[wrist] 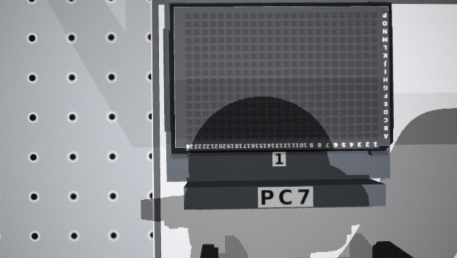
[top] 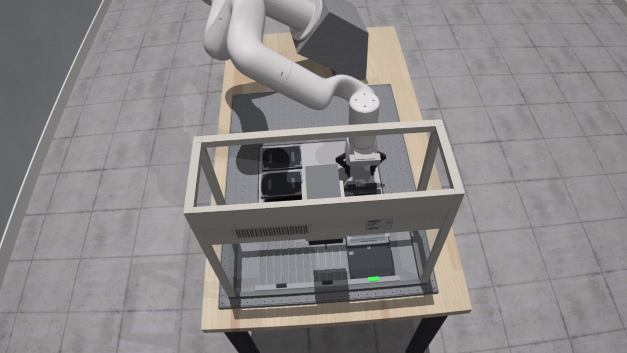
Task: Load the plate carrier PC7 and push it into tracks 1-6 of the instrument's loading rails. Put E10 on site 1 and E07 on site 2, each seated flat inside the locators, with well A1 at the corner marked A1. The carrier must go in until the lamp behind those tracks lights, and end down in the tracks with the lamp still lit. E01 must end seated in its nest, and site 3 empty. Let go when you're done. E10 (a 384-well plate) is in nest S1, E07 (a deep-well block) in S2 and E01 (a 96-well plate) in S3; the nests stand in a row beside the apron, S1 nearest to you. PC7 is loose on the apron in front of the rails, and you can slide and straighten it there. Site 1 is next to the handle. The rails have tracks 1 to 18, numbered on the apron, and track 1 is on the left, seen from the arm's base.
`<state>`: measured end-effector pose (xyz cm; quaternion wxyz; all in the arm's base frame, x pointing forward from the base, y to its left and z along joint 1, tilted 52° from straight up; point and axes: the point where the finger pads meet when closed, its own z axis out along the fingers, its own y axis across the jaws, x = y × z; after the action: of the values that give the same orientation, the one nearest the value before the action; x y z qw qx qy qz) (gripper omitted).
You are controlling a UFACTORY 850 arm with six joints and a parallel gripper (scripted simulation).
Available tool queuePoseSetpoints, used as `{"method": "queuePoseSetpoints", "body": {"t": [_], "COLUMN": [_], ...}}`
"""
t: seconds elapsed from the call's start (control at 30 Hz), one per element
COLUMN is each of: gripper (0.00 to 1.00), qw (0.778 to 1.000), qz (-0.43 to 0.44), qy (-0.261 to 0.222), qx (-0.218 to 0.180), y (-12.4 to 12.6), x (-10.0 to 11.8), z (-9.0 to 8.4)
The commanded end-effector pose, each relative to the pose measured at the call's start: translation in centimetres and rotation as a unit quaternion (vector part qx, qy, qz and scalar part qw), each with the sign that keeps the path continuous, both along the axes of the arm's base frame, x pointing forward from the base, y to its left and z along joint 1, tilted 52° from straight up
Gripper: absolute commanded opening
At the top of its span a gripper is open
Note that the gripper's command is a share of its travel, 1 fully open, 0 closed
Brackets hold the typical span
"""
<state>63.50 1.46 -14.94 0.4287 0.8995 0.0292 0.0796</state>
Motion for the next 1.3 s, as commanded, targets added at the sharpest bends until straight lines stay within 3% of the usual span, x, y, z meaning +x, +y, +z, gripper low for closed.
{"method": "queuePoseSetpoints", "body": {"t": [0.0, 1.27], "gripper": [0.82, 0.82], "qw": [1.0, 1.0], "qz": [0.0, 0.0], "qy": [0.0, -0.001], "qx": [0.0, 0.0], "y": [0.7, 4.8], "x": [-0.1, -1.0], "z": [0.5, 3.8]}}
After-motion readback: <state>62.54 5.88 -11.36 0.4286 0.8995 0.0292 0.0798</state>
